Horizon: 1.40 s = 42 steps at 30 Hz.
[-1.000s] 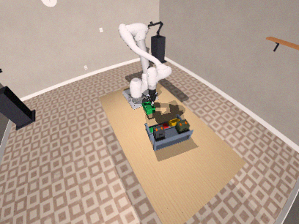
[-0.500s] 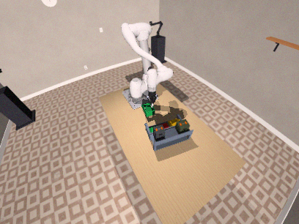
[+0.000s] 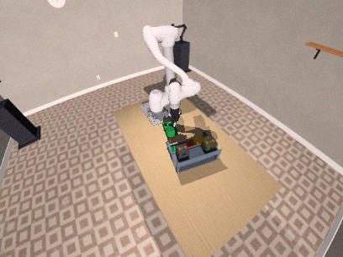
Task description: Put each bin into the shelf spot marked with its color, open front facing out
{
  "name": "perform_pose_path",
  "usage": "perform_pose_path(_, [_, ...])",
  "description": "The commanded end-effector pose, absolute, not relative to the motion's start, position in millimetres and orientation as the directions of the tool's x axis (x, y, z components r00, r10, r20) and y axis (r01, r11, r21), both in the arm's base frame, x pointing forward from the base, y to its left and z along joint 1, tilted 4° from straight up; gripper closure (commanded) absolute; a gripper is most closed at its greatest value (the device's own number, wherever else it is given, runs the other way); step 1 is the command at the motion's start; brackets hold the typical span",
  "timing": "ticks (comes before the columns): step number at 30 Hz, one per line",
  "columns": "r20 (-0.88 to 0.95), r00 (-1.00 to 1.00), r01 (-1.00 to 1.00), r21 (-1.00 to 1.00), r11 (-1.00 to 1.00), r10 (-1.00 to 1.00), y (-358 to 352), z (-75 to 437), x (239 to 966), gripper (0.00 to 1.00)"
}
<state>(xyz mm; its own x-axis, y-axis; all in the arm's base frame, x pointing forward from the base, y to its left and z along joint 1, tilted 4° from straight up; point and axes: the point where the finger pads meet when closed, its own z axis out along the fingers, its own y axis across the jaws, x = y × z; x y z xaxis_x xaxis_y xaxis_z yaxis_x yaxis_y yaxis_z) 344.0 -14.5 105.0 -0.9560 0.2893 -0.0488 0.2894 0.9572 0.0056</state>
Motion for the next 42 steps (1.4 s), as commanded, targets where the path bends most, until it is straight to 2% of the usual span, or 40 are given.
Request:
perform_pose_path(1, [-0.058,-0.952,0.3,0.012,0.954,0.3,-22,106,359,0.9])
perform_pose_path(42, [-0.063,-0.948,0.31,0.016,0.951,0.311,-29,106,371,0.9])
